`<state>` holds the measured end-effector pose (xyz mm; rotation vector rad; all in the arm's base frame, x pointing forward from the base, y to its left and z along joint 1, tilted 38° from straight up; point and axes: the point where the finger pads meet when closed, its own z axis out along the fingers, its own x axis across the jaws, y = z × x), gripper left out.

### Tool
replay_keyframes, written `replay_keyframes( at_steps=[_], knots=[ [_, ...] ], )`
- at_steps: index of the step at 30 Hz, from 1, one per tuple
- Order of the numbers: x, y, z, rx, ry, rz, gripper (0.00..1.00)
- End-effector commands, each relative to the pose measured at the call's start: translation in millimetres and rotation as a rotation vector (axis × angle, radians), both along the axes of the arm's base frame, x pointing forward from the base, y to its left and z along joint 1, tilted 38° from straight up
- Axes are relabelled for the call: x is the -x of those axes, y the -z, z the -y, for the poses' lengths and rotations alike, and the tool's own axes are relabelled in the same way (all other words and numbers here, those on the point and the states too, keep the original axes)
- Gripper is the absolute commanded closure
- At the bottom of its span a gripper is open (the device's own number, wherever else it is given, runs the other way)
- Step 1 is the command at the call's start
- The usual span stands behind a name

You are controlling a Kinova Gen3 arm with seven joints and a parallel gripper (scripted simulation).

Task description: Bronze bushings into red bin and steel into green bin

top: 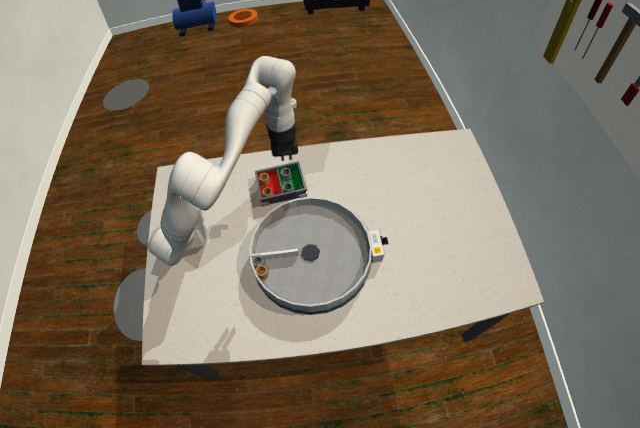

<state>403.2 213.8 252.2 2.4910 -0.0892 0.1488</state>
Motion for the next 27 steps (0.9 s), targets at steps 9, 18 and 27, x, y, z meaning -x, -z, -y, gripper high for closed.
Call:
replay_keyframes(
  at_steps=[9,18,27],
  knots=[
    [0.1,-0.5,-0.7,-0.001,-0.001,0.001,0.55],
    [0.1,-0.5,-0.7,-0.001,-0.001,0.001,0.55],
    [8.5,3.9,21.2,-0.003,0.019,0.016,0.55]
  ],
)
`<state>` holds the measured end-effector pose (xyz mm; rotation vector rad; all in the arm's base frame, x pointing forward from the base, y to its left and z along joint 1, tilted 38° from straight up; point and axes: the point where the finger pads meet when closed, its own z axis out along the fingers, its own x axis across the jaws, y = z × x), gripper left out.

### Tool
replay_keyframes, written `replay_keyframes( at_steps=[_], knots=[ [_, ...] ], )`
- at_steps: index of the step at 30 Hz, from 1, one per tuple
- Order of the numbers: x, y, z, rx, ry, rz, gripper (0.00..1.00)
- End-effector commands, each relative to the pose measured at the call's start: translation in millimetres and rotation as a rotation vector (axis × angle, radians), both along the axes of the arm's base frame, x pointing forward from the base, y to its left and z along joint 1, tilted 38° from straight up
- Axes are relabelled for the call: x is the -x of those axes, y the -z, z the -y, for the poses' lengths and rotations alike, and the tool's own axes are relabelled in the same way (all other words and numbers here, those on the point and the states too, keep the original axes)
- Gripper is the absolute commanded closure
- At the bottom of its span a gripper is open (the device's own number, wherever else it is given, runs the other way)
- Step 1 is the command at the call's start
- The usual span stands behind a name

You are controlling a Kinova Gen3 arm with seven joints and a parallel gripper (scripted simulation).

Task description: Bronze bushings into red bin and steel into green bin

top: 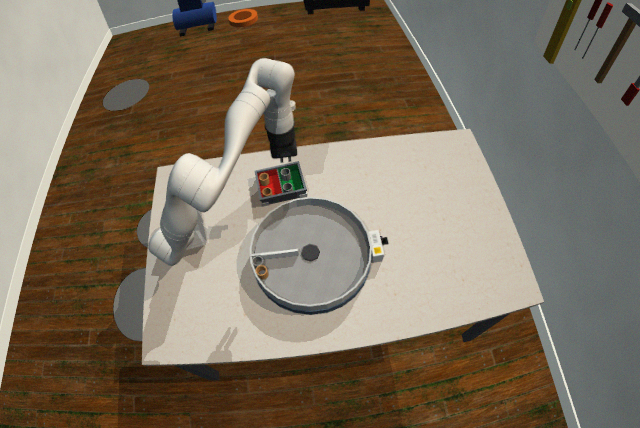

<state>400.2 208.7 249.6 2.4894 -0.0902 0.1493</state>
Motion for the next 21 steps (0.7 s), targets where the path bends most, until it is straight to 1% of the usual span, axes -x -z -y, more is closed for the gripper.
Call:
replay_keyframes(
  at_steps=[1,3,6,10,12,13,16,21],
  knots=[
    [9.7,3.5,27.1,-0.006,0.029,0.023,0.55],
    [18.1,7.9,48.9,-0.008,0.049,0.037,0.55],
    [18.1,7.9,48.9,-0.008,0.049,0.037,0.55],
    [34.9,16.8,92.6,-0.011,0.089,0.067,0.55],
    [34.9,16.8,92.6,-0.011,0.089,0.067,0.55],
    [39.1,19.0,103.6,-0.012,0.099,0.074,0.55],
    [39.1,19.0,103.6,-0.012,0.099,0.074,0.55],
    [60.1,30.1,158.2,-0.017,0.150,0.111,0.55]
  ],
)
